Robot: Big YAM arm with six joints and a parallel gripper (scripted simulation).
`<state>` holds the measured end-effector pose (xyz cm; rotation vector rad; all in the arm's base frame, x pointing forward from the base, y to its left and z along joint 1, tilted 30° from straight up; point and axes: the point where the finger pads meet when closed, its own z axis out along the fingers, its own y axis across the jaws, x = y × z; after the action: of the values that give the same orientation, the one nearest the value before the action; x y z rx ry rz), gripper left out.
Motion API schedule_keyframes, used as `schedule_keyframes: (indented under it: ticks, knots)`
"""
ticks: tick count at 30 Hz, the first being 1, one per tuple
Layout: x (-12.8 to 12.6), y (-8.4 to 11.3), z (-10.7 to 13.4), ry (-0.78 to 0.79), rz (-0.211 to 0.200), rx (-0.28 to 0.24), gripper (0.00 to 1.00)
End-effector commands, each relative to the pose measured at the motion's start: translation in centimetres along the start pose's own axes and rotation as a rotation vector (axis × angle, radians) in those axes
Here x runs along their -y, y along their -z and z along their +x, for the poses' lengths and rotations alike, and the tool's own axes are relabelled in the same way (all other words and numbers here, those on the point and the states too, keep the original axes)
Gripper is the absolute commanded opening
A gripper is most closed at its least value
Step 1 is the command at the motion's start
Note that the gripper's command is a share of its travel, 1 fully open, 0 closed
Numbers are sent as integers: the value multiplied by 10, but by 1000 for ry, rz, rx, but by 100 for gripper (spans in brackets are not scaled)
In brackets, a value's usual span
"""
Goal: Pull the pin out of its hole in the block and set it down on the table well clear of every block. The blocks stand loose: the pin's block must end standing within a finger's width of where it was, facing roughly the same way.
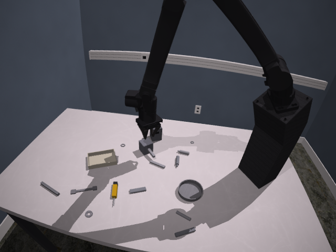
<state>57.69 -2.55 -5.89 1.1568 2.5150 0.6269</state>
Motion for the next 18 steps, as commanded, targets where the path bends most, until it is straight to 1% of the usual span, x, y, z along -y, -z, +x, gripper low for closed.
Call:
schedule_keyframes:
  ticks: [1, 15, 18]
  knots:
    - [-9, 5, -4, -3, -6, 9, 39]
    - [11, -4, 3, -15, 19, -11, 39]
    - [21, -9, 7, -21, 32, -22, 39]
